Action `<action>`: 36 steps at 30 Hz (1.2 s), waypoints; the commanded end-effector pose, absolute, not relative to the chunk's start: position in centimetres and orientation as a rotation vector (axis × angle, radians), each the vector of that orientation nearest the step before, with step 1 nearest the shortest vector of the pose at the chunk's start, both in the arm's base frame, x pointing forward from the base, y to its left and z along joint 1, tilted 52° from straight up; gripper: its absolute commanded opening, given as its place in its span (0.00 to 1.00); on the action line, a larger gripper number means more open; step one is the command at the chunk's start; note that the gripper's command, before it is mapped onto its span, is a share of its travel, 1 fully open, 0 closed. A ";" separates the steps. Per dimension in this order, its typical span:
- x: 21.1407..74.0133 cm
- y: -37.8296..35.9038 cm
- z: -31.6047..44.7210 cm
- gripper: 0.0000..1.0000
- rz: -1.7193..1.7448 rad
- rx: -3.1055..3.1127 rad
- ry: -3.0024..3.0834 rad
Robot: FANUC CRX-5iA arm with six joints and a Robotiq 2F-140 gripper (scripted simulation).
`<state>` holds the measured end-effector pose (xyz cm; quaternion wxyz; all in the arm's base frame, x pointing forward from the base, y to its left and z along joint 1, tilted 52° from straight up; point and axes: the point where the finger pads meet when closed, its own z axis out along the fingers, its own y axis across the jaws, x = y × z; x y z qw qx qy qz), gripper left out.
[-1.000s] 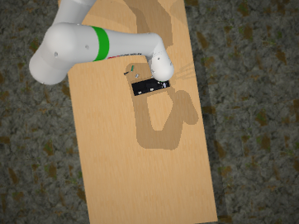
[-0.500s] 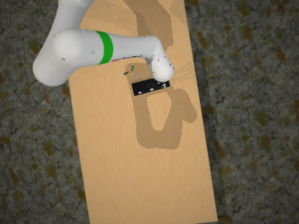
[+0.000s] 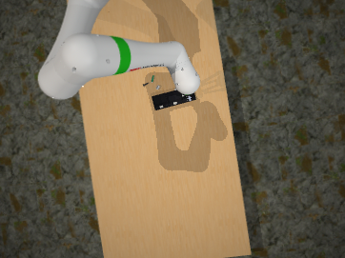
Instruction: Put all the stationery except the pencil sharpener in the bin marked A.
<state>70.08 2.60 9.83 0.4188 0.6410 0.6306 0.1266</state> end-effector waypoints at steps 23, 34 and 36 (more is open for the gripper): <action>69.5 2.9 10.3 0.18 0.318 1.607 1.582; 68.7 3.4 11.1 0.18 0.318 1.607 1.582; 68.5 3.5 11.2 0.18 0.318 1.607 1.582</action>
